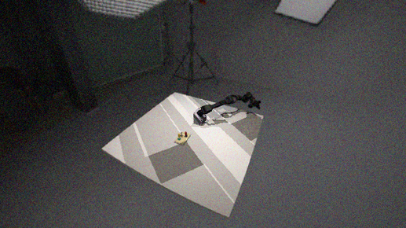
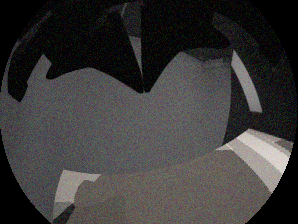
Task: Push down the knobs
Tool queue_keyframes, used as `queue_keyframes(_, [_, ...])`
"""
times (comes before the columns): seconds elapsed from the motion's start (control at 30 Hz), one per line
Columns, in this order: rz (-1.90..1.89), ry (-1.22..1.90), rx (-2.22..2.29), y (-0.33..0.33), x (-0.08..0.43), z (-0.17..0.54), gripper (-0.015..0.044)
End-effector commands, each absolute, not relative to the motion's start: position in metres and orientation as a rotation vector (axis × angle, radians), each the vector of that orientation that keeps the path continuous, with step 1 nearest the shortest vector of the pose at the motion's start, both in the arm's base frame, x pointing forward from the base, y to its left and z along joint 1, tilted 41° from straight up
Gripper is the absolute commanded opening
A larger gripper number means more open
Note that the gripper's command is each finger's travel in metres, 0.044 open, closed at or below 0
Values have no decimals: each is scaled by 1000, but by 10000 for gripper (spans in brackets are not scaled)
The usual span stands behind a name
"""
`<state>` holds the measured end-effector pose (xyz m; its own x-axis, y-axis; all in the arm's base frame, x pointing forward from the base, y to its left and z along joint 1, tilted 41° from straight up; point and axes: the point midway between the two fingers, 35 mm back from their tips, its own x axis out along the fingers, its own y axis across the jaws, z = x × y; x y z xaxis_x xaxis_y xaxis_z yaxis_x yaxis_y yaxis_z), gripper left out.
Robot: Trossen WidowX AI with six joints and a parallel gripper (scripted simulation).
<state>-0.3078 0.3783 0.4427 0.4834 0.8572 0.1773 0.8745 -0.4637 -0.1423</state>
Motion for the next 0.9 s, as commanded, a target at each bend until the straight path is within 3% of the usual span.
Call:
queue_keyframes(0.0, [-201,-1480,-2571,390,-296,445,0])
queue_keyframes(0.87, [-744,-1295,-2954,464,-187,470,0])
